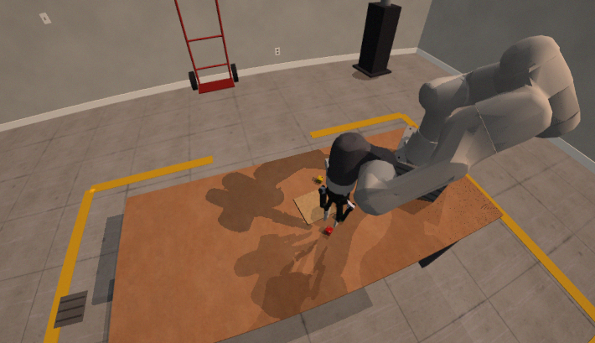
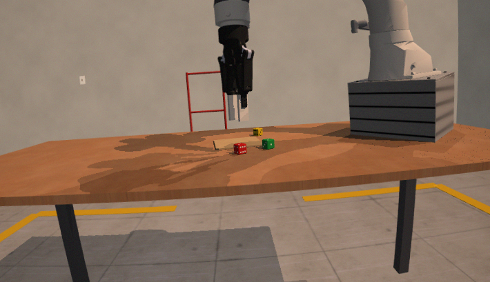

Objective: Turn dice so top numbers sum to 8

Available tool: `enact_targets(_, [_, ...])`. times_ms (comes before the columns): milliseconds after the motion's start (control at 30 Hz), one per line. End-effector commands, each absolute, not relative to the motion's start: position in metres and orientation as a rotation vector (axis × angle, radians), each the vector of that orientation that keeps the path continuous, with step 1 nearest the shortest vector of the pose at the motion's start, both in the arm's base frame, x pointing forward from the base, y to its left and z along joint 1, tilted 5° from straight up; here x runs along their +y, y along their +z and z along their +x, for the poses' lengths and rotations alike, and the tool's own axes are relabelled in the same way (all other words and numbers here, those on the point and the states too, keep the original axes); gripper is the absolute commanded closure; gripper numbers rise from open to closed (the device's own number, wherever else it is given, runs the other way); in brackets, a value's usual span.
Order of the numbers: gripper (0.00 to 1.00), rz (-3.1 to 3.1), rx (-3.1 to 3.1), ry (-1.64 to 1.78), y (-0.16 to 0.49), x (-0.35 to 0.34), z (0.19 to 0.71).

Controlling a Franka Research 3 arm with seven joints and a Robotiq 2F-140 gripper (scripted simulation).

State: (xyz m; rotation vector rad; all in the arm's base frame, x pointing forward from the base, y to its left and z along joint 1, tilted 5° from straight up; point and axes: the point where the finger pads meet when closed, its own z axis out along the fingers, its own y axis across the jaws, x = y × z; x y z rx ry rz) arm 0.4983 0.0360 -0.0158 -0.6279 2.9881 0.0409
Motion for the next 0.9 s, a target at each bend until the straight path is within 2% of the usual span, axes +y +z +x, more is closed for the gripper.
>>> enact_targets(0, [0.75,-0.619,2.991,0.041,-0.015,0.037,0.499])
enact_targets(867, [0.75,-0.618,2.991,0.043,-0.029,0.037,0.500])
